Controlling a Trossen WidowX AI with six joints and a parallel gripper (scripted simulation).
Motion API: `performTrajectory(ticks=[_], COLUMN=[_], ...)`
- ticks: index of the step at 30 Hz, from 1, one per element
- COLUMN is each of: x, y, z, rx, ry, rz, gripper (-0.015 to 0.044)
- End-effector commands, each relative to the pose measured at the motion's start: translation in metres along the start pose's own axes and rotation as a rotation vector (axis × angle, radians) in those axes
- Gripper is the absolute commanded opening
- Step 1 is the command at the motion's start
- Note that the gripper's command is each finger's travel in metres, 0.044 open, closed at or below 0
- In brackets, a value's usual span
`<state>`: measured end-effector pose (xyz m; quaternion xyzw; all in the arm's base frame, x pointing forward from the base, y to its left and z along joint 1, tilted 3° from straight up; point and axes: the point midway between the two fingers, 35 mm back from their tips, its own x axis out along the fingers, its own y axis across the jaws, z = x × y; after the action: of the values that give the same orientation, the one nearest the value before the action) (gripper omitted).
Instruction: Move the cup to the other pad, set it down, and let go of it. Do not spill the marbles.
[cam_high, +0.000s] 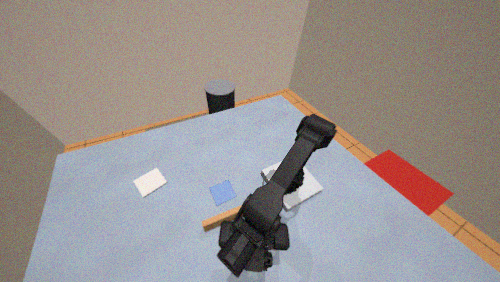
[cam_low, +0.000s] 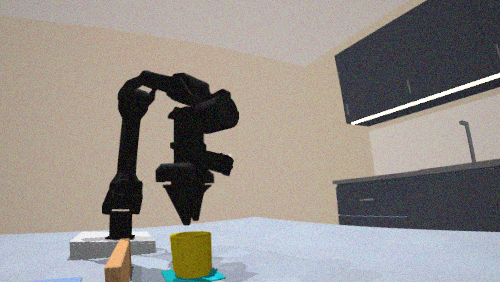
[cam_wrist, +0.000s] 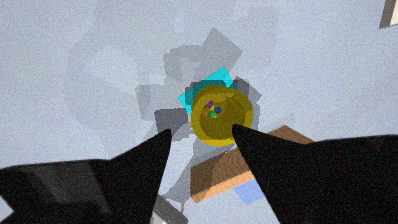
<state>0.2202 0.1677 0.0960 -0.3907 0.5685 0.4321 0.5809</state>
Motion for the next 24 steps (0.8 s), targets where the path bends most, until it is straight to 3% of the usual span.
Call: performTrajectory(ticks=[1, 4, 24], x=[0.000, -0.005, -0.064], y=[0.000, 0.000, -0.002], z=[0.000, 0.001, 0.002], rx=[0.000, 0.000, -0.005], ry=[0.000, 0.000, -0.008], rz=[0.000, 0.000, -0.004], gripper=[0.0383, 0.0440, 0.0440])
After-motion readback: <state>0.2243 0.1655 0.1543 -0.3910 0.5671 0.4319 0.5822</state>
